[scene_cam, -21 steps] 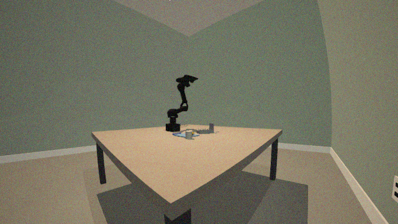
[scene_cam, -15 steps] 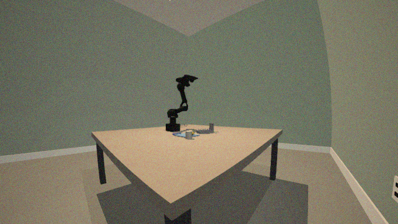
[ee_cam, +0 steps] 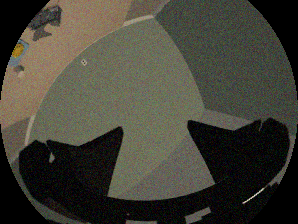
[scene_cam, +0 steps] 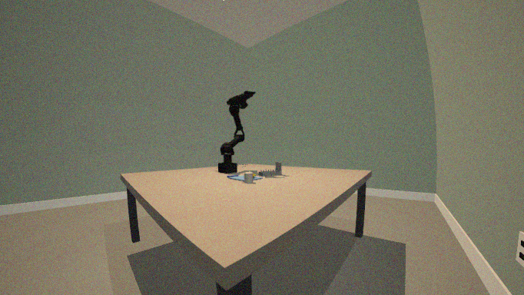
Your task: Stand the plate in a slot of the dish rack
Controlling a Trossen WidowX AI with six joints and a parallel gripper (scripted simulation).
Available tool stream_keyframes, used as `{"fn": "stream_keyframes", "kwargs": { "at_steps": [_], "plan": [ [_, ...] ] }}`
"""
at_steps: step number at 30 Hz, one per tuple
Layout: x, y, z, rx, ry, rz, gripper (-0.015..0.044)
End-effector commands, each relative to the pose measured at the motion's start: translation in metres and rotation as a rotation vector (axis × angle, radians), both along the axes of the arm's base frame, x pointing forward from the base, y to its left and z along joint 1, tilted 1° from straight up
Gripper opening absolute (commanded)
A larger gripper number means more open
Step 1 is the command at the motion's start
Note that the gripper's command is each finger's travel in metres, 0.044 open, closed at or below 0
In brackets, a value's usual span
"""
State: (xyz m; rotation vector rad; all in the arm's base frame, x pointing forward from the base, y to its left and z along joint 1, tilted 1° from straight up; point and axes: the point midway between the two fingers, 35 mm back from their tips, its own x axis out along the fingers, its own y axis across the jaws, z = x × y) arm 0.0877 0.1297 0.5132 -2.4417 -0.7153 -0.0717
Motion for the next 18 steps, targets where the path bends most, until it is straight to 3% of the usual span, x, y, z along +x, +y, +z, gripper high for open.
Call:
{"fn": "stream_keyframes", "kwargs": {
  "at_steps": [1, 18],
  "plan": [
    [0.011, -0.021, 0.009, 0.138, 0.032, 0.016, 0.04],
    [0.067, -0.095, 0.013, 0.636, 0.246, 0.059, 0.04]
  ]
}}
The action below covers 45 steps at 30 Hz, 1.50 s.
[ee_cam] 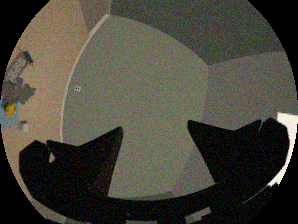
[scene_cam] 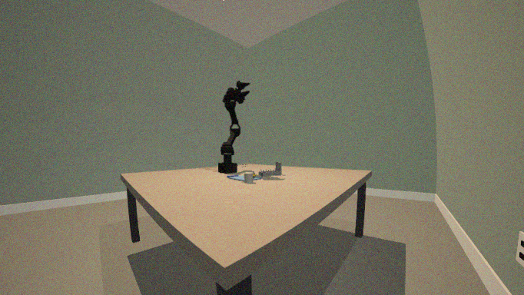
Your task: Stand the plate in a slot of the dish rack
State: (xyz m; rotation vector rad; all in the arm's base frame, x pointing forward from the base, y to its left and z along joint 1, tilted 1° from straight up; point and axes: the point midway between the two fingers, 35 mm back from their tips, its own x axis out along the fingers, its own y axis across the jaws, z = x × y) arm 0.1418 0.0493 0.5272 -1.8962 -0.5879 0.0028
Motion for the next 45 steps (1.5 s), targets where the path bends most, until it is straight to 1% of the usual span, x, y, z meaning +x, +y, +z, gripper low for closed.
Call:
{"fn": "stream_keyframes", "kwargs": {
  "at_steps": [1, 12, 23, 28, 32, 45],
  "plan": [
    [0.017, -0.018, -0.001, 0.14, 0.068, 0.007, 0.04],
    [0.06, -0.059, -0.016, 0.465, 0.248, -0.004, 0.04],
    [0.1, -0.09, -0.041, 0.754, 0.41, -0.052, 0.04],
    [0.117, -0.099, -0.056, 0.868, 0.485, -0.073, 0.04],
    [0.125, -0.102, -0.063, 0.916, 0.521, -0.086, 0.04],
    [0.17, -0.119, -0.123, 1.208, 0.789, -0.218, 0.04]
  ]
}}
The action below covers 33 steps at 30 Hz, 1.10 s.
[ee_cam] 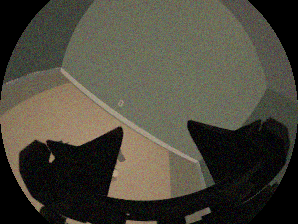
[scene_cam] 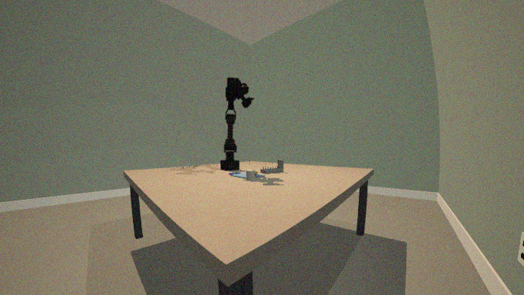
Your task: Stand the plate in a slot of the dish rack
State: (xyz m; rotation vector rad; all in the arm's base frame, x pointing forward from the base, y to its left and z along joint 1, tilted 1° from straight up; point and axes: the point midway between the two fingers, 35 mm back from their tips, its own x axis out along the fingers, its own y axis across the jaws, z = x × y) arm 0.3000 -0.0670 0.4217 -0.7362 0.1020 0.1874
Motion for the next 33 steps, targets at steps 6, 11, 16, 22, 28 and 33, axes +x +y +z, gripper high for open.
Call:
{"fn": "stream_keyframes", "kwargs": {
  "at_steps": [6, 11, 16, 22, 28, 33],
  "plan": [
    [0.029, -0.006, -0.052, 0.19, 0.248, -0.07, 0.04],
    [0.041, -0.006, -0.082, 0.272, 0.388, -0.116, 0.04],
    [0.048, -0.004, -0.112, 0.339, 0.531, -0.168, 0.04],
    [0.053, 0.001, -0.149, 0.399, 0.71, -0.24, 0.04],
    [0.052, 0.007, -0.184, 0.432, 0.89, -0.323, 0.04],
    [0.048, 0.014, -0.212, 0.438, 1.042, -0.402, 0.04]
  ]
}}
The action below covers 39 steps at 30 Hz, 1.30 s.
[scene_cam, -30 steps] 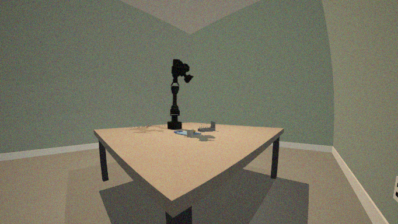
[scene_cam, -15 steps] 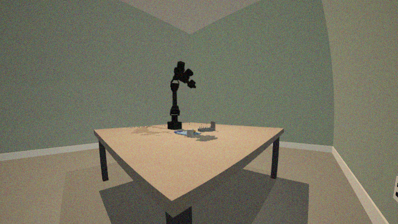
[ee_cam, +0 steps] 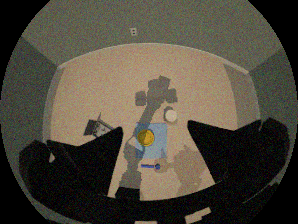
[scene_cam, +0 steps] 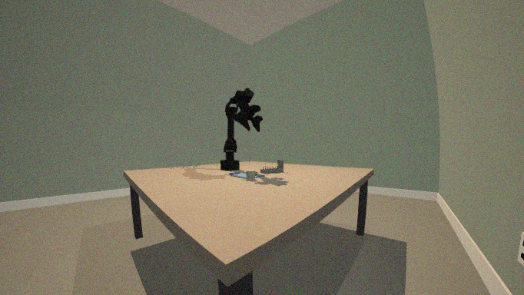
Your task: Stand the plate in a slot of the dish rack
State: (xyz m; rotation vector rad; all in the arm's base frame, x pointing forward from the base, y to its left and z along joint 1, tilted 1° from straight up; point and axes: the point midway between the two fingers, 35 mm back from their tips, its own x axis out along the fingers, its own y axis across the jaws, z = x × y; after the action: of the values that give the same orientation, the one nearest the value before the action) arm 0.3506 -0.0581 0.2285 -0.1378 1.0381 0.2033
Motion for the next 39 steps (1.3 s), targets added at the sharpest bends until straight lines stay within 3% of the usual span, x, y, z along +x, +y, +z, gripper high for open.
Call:
{"fn": "stream_keyframes", "kwargs": {
  "at_steps": [1, 12, 19, 27, 39],
  "plan": [
    [-0.004, 0.006, -0.024, 0.0, 0.149, -0.042, 0.04],
    [-0.023, 0.018, -0.07, -0.058, 0.477, -0.122, 0.04],
    [-0.022, 0.018, -0.08, -0.059, 0.482, -0.123, 0.04],
    [-0.022, 0.021, -0.182, -0.059, 0.483, -0.123, 0.04],
    [-0.022, 0.021, -0.191, -0.059, 0.483, -0.123, 0.04]
  ]
}}
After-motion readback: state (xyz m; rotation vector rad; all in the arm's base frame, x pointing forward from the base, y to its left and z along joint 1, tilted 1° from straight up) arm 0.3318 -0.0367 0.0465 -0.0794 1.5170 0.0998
